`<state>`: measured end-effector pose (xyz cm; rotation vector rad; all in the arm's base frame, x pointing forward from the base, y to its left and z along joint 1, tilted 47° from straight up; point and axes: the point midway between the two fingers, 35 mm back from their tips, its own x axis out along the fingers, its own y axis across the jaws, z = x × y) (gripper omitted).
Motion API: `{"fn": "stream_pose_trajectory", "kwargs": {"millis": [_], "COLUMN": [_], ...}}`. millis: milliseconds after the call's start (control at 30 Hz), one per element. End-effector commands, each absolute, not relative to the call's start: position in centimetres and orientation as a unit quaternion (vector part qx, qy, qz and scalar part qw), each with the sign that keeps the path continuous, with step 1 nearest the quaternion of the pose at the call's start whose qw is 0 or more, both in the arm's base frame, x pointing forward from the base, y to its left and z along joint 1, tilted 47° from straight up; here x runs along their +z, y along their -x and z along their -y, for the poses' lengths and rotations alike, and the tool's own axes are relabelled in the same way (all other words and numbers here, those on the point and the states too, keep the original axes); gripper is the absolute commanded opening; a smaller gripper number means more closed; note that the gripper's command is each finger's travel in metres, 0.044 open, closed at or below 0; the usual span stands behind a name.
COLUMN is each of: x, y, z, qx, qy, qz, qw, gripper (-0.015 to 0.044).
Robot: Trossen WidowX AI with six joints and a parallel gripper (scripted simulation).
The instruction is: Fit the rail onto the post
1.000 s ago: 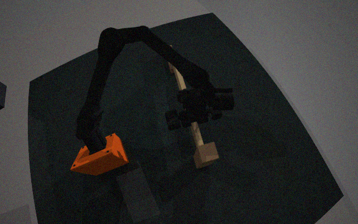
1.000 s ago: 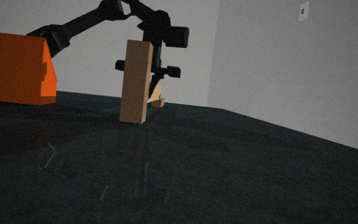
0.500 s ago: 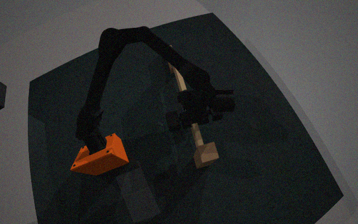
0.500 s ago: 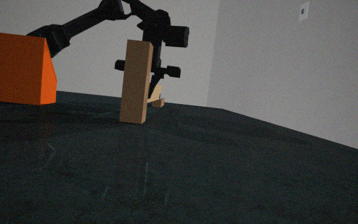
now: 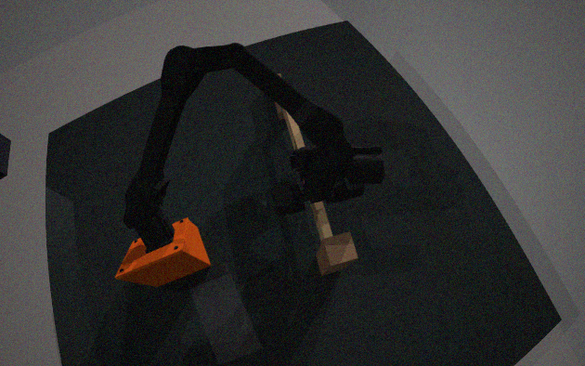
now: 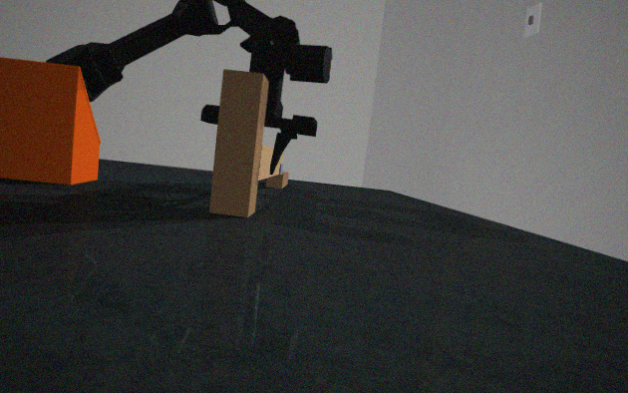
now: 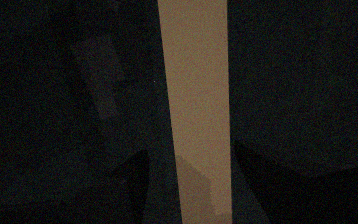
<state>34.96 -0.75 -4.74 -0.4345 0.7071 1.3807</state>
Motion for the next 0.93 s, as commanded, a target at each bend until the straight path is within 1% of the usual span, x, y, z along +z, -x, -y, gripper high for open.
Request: {"fn": "stream_pose_trajectory", "kwargs": {"millis": [0,100,300,467,900], "x": [-4.7,-4.7,-4.5,-0.5,-0.5], "y": [-35.0,-35.0,-35.0,-35.4,-35.4], "z": [0.7,0.7,0.7,0.9,0.9], "qx": [0.618,0.618,0.618,0.615,0.615], "qy": [0.195,0.195,0.195,0.199,0.199], "qz": [-0.316,-0.316,-0.316,-0.316,-0.316], "qw": [0.693,0.693,0.693,0.694,0.694], "gripper": [0.0368,0.0440,0.0440,0.0440,0.0440]}}
